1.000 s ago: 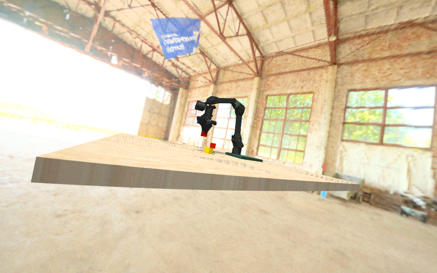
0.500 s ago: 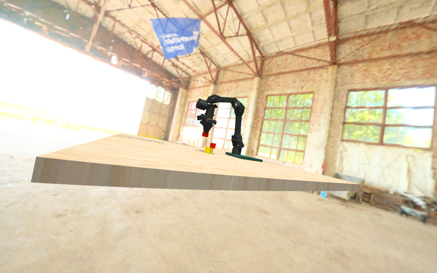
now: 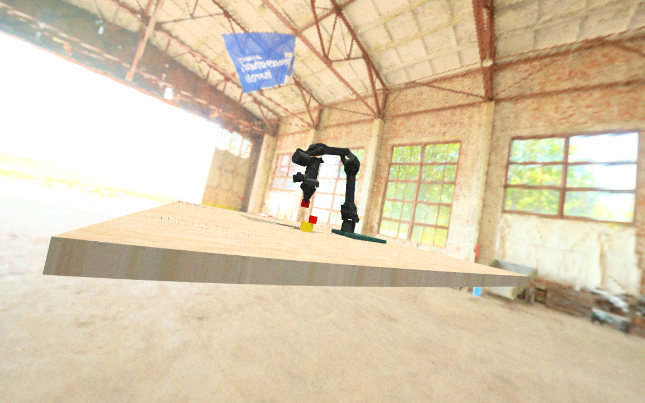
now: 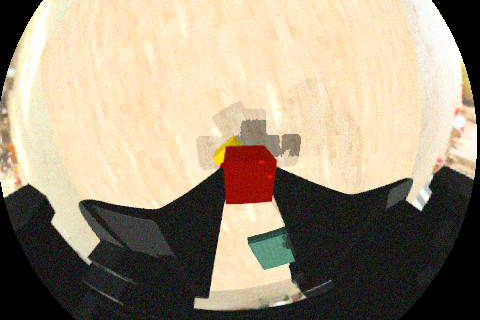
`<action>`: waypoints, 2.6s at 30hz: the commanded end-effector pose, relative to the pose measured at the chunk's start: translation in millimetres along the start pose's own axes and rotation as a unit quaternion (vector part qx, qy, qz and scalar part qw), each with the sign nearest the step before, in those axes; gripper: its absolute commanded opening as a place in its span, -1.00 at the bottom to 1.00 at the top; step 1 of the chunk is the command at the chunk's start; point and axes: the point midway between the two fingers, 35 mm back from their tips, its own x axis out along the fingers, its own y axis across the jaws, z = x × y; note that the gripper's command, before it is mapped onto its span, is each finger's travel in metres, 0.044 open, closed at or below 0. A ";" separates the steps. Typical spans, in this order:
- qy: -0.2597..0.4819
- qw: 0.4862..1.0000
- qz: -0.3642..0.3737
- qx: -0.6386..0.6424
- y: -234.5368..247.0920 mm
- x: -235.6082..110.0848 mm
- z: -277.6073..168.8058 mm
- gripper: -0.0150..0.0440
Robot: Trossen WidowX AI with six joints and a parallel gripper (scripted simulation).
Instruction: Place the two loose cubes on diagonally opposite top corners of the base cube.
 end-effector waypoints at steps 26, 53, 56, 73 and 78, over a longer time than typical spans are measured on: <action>0.003 1.000 0.001 0.027 9.2 31.7 -5.4 -0.14; 0.003 1.000 0.001 0.028 10.2 60.2 -4.2 -0.14; 0.003 1.000 0.001 0.028 10.2 61.3 -4.2 -0.14; 0.003 1.000 0.001 0.028 10.2 61.3 -4.2 0.20; 0.003 1.000 0.001 0.028 10.2 61.3 -4.2 0.20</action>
